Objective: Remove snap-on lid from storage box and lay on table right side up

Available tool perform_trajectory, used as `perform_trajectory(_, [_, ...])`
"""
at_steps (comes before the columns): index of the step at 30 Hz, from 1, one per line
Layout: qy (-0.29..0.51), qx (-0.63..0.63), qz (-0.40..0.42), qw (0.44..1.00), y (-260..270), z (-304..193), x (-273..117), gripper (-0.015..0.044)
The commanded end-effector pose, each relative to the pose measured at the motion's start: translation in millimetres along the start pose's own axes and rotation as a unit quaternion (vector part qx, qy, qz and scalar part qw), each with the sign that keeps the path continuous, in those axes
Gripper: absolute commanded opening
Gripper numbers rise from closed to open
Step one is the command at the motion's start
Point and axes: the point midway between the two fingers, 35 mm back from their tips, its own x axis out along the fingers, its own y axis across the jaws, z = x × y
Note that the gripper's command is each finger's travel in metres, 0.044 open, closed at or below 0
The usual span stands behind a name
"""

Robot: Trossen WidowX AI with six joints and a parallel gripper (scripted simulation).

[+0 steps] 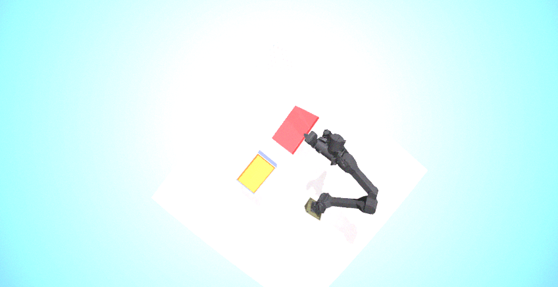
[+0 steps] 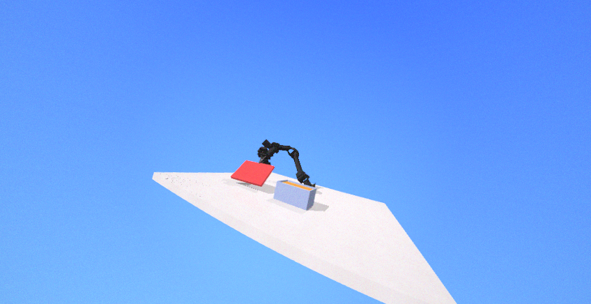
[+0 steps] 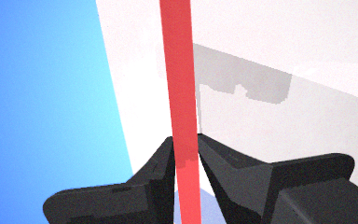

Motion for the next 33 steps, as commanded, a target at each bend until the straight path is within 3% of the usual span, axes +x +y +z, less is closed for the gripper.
perform_trajectory(1, [0.000,0.000,0.011,1.000,2,1,-1,0.0000])
perform_trajectory(33, [-0.001,-0.001,0.011,1.000,-17,1,15,0.0000])
